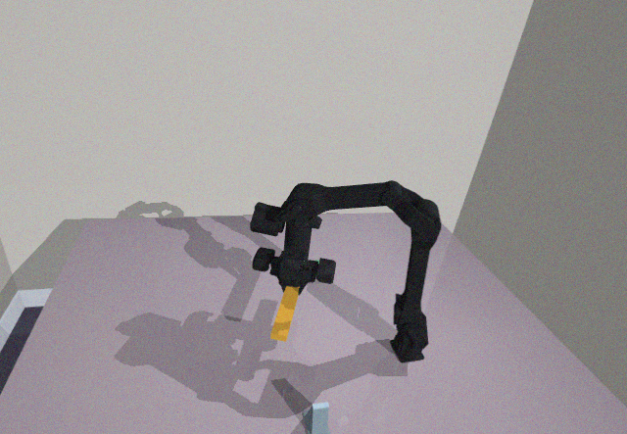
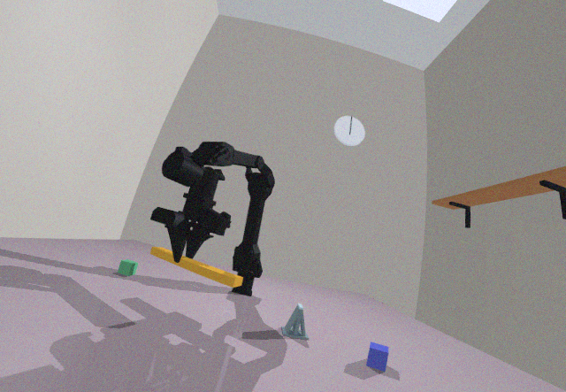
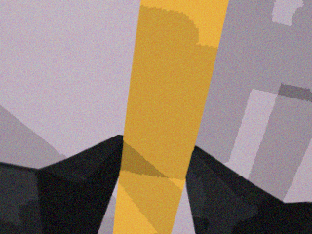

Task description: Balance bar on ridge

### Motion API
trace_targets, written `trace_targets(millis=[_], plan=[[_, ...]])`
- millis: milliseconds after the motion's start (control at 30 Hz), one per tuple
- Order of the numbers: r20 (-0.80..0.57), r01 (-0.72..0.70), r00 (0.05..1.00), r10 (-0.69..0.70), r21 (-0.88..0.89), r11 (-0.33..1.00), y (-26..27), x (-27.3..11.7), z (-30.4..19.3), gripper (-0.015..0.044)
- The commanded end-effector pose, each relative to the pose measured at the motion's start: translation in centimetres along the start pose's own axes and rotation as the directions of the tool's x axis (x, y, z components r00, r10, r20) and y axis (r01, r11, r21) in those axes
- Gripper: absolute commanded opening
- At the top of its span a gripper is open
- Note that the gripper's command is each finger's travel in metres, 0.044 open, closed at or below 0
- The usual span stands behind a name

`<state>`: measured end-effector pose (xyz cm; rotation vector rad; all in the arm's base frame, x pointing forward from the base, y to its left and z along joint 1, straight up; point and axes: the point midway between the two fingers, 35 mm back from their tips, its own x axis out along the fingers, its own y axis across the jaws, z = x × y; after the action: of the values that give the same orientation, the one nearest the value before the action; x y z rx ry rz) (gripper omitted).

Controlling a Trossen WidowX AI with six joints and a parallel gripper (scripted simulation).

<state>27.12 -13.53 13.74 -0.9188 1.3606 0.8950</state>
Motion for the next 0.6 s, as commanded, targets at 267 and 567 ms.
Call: trace_targets(millis=[267, 567], plan=[[-0.003, 0.012, 1.0, -0.012, -0.003, 1.0, 0.3, -2.3, 0.6, 0.0], [0.0, 0.012, 1.0, -0.012, -0.057, 0.998, 0.6, -2.3, 4.1, 0.0]])
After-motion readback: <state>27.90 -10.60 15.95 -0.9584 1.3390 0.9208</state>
